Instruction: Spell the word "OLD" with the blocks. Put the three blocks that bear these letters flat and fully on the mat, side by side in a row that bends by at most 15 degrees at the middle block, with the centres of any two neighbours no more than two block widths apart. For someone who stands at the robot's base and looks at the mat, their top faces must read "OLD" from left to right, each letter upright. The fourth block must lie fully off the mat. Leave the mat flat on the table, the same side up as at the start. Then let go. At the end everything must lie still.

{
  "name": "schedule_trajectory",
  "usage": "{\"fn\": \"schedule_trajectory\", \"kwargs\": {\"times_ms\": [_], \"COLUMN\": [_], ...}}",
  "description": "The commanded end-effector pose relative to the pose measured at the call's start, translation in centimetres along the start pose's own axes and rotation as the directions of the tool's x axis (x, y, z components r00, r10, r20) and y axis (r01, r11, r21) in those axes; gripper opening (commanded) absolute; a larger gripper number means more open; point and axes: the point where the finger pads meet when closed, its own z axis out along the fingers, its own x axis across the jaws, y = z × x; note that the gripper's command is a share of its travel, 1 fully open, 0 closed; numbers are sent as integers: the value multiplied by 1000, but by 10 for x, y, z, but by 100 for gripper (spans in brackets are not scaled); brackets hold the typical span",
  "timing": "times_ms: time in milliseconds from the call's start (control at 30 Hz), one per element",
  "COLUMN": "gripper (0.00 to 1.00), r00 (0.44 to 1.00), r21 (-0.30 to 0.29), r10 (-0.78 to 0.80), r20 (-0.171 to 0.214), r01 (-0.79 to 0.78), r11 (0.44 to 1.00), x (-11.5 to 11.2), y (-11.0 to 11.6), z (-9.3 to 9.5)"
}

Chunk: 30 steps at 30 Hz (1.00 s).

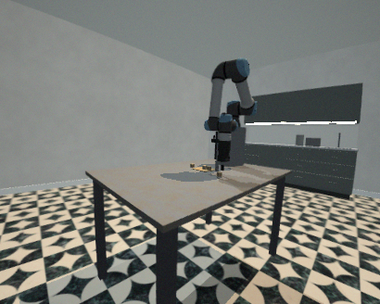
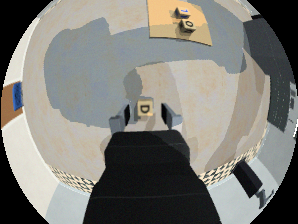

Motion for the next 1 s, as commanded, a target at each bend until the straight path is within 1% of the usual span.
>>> {"fn": "schedule_trajectory", "kwargs": {"times_ms": [0, 967], "gripper": [100, 100], "r00": [1000, 1000], "r21": [-1, -1], "r10": [0, 0], "r20": [2, 2], "r01": [0, 0], "r11": [1000, 1000], "x": [-1, -1], "y": [0, 0], "z": [0, 0]}}
